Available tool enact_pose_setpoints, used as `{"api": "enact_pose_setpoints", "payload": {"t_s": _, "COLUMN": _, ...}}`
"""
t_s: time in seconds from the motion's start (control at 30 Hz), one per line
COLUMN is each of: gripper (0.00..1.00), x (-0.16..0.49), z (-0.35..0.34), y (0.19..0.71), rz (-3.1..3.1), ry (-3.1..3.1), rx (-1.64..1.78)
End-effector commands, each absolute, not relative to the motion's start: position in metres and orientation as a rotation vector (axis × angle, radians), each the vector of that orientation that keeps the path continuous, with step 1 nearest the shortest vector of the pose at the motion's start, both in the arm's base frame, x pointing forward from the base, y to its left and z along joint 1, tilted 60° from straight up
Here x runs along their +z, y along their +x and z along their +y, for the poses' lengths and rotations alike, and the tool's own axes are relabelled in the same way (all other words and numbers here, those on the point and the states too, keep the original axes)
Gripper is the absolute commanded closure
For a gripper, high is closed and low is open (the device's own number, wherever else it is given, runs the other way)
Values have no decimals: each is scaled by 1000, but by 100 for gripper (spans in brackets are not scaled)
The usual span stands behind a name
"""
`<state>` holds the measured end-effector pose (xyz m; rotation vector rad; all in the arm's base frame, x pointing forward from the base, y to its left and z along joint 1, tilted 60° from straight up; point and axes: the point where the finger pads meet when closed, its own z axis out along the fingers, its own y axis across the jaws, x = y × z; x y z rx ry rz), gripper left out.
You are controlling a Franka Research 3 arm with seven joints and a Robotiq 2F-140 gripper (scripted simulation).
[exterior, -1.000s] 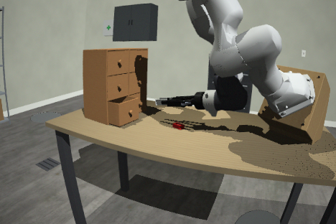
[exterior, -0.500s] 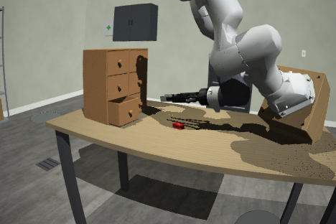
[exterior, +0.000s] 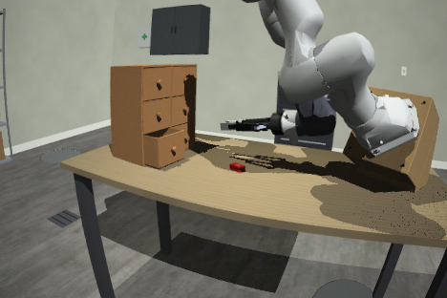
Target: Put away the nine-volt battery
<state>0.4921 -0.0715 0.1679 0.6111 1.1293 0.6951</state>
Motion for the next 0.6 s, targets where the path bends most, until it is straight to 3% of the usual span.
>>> {"api": "enact_pose_setpoints", "payload": {"t_s": 0.0, "gripper": 80, "x": 161, "z": -76, "y": 492, "rz": 1126, "ry": 622, "rx": 732}}
{"api": "enact_pose_setpoints", "payload": {"t_s": 0.57, "gripper": 80, "x": 133, "z": -109, "y": 490, "rz": 1126, "ry": 622, "rx": 732}}
